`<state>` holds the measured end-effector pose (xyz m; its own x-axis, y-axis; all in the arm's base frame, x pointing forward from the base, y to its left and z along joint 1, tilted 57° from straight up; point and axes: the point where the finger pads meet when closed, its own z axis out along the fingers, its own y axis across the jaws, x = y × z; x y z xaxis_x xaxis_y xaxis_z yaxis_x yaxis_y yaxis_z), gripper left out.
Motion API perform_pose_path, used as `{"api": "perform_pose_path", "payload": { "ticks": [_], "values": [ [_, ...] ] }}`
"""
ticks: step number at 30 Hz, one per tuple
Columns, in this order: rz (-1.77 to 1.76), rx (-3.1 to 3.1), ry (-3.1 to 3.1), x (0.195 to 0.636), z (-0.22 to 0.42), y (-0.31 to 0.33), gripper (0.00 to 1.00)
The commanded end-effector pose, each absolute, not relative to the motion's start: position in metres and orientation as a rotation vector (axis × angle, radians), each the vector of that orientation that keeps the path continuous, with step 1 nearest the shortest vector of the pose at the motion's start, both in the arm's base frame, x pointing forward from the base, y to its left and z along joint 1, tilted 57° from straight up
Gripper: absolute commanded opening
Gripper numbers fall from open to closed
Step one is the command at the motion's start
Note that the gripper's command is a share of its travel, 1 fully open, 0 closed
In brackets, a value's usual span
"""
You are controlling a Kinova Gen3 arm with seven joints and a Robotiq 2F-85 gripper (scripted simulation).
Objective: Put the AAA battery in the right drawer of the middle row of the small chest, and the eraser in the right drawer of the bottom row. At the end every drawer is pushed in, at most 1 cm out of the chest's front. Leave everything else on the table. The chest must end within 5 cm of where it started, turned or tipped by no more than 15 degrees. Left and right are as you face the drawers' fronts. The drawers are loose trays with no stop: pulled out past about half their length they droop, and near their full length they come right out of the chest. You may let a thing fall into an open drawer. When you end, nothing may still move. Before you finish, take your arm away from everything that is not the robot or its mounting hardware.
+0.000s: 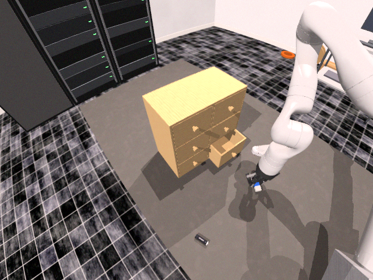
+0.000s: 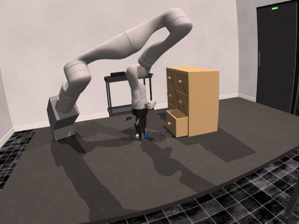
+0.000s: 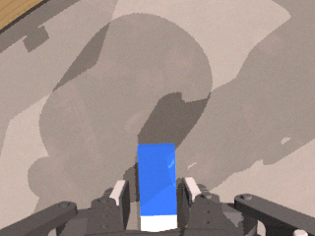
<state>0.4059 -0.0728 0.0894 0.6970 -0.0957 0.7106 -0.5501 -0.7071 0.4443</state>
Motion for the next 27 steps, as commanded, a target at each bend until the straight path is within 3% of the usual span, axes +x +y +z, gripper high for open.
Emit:
{"api": "perform_pose_path", "payload": {
  "ticks": [1, 6, 7, 27],
  "values": [
    [0.892, 2.246, -0.497, 0.4072, 0.0880, -0.0722, 0.38],
    [0.892, 2.246, -0.497, 0.4072, 0.0880, -0.0722, 0.38],
    [0.892, 2.246, -0.497, 0.4072, 0.0880, -0.0722, 0.19],
    [0.892, 2.246, -0.497, 0.4072, 0.0880, -0.0722, 0.19]
  ]
}}
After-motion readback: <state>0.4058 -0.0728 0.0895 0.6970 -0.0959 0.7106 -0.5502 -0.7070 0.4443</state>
